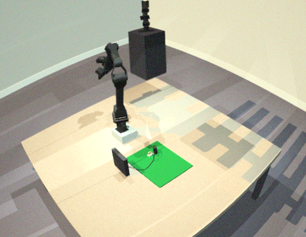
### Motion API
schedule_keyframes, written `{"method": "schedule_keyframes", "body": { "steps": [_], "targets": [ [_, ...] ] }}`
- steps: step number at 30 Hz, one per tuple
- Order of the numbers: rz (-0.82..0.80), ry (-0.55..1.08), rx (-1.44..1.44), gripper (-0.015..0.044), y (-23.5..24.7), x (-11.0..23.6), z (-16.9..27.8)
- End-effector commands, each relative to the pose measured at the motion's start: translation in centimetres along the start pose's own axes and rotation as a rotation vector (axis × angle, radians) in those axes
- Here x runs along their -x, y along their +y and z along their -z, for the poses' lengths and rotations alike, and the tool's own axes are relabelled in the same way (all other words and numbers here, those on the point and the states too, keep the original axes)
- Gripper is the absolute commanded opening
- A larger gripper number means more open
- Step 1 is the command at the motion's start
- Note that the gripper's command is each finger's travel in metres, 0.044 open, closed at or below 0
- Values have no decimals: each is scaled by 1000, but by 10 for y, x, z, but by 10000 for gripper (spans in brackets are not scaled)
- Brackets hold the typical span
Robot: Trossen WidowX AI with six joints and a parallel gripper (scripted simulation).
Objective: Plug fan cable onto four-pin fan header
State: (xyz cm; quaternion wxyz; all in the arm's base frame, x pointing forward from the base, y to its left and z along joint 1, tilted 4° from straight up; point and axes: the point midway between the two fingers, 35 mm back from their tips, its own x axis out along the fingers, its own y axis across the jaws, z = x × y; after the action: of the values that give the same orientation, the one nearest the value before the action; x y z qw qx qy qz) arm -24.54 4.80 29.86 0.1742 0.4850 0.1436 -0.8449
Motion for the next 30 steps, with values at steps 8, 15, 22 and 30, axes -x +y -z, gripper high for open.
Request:
{"method": "schedule_keyframes", "body": {
  "steps": [8, 15, 22, 30],
  "targets": [
    [92, 61, -64, 440, -45, 5, 42],
    [194, 155, -272, 440, -88, 20, 124],
    [262, 245, -365, 440, -104, 43, 201],
    [308, 361, -491, 440, -84, 78, 305]
  ]
}}
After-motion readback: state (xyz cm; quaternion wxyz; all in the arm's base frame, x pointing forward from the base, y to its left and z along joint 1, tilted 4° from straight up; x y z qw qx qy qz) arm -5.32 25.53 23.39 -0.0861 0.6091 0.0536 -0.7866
